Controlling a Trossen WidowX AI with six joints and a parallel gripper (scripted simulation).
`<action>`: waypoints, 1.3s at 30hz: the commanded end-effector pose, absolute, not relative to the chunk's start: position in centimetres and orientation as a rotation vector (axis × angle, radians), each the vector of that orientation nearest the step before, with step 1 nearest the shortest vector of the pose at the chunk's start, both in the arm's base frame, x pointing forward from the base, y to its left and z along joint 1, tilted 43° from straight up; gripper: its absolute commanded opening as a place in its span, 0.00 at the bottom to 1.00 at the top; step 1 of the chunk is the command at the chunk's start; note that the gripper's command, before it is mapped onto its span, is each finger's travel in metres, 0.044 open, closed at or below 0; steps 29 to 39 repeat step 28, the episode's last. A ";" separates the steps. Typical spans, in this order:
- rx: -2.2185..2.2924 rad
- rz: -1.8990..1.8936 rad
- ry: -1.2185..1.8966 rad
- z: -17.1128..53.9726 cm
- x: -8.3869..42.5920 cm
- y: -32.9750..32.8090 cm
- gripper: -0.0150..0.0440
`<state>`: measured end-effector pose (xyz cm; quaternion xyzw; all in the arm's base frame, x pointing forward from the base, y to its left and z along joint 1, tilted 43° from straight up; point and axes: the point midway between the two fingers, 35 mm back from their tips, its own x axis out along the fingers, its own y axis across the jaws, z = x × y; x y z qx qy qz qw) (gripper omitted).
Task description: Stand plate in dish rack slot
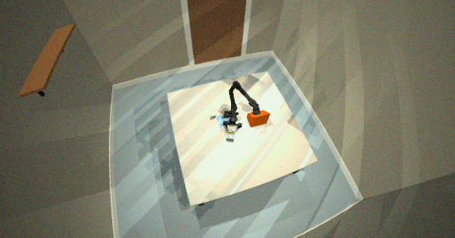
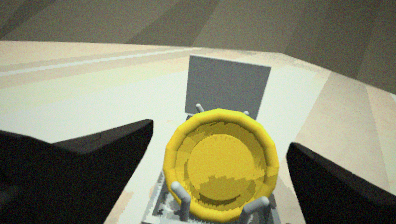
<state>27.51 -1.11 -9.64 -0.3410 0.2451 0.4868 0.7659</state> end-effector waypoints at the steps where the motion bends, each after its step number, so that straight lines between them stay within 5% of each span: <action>1: -0.743 1.061 0.538 -8.4 27.9 0.0 0.93; 11: -0.730 1.061 0.527 -0.6 29.1 6.7 0.93; 28: -0.516 0.928 0.995 -1.7 28.1 7.4 0.93; 39: -0.516 0.928 0.995 -1.7 28.1 7.4 0.93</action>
